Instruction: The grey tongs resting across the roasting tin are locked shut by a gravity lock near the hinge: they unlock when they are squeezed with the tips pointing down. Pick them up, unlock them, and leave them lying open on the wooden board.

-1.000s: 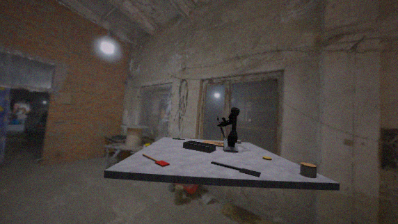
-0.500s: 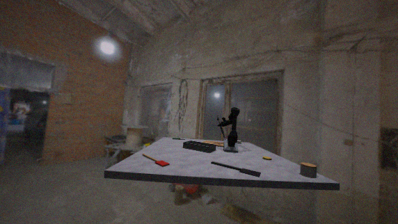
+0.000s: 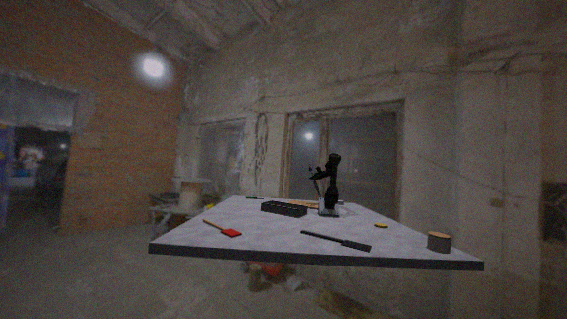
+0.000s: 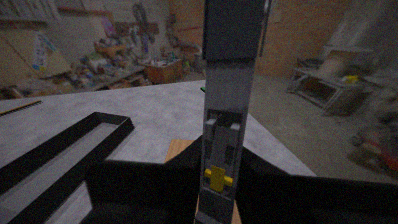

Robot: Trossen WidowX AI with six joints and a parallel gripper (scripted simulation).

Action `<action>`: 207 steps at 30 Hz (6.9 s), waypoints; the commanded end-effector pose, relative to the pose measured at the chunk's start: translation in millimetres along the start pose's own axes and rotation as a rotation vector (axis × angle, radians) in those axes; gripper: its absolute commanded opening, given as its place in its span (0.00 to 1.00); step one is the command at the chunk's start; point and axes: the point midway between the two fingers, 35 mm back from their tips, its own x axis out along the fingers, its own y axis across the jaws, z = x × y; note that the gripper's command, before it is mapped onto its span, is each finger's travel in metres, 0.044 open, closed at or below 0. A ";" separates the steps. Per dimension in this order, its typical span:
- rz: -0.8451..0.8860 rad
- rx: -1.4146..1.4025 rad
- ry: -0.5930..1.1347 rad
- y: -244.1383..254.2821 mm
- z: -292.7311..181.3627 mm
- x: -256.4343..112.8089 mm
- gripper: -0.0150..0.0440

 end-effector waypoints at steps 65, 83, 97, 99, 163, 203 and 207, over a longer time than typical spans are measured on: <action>0.000 -0.018 1.193 1.3 -48.6 56.8 0.00; 0.001 -0.018 1.192 -1.5 -75.2 70.0 0.00; 0.001 -0.019 1.192 -2.0 -96.4 79.0 0.00; 0.001 -0.019 1.192 -2.0 -99.5 80.2 0.00; 0.003 -0.022 1.196 19.1 -126.4 89.2 1.00; 0.000 -0.030 1.191 151.1 3.9 30.5 1.00; 0.000 -0.030 1.191 151.1 3.9 30.5 1.00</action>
